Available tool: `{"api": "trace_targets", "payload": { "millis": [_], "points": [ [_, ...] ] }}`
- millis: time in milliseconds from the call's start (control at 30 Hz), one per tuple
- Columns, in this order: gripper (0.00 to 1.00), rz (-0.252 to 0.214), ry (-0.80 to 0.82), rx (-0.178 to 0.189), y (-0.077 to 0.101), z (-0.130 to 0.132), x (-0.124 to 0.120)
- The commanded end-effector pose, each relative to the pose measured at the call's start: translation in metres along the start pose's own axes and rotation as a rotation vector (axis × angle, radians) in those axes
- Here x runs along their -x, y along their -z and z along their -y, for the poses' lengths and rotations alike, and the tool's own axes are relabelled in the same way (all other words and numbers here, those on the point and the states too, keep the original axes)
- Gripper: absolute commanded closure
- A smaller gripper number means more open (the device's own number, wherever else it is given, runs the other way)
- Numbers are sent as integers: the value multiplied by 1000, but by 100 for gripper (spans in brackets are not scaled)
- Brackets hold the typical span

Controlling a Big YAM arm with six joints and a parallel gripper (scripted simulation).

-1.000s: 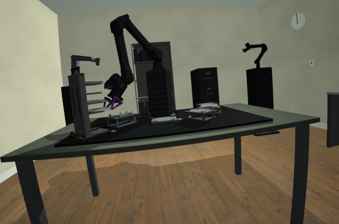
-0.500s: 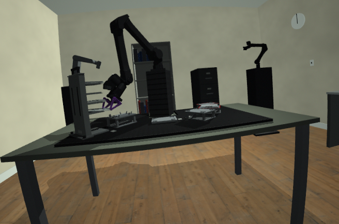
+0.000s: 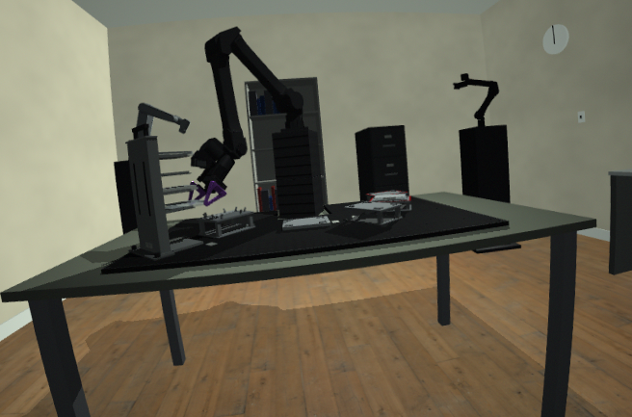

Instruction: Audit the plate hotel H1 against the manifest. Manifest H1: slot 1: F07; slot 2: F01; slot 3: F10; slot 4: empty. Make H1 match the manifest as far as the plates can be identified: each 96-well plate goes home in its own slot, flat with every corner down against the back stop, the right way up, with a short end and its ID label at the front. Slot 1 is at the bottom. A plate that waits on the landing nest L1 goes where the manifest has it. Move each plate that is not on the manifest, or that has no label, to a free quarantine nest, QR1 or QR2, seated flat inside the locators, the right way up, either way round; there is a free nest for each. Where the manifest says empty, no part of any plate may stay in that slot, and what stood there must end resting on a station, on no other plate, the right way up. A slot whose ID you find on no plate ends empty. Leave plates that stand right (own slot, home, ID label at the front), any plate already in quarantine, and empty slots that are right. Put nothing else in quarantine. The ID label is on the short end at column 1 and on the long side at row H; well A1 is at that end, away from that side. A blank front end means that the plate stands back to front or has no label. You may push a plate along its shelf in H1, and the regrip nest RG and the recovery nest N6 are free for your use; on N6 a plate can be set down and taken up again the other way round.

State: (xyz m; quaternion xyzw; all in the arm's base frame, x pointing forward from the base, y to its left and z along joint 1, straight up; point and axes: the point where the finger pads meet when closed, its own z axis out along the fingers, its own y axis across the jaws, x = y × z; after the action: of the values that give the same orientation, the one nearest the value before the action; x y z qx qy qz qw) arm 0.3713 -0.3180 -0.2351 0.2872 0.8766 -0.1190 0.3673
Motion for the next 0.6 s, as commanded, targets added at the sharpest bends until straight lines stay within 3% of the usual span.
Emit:
{"api": "trace_targets", "payload": {
  "millis": [0,467,500,567],
  "points": [
    [0,15,-1,-1,-2,0,7],
    [0,15,-1,-1,-2,0,7],
    [0,11,-7,2,10,-3,17],
    [0,29,-7,0,12,-2,18]
  ]
}}
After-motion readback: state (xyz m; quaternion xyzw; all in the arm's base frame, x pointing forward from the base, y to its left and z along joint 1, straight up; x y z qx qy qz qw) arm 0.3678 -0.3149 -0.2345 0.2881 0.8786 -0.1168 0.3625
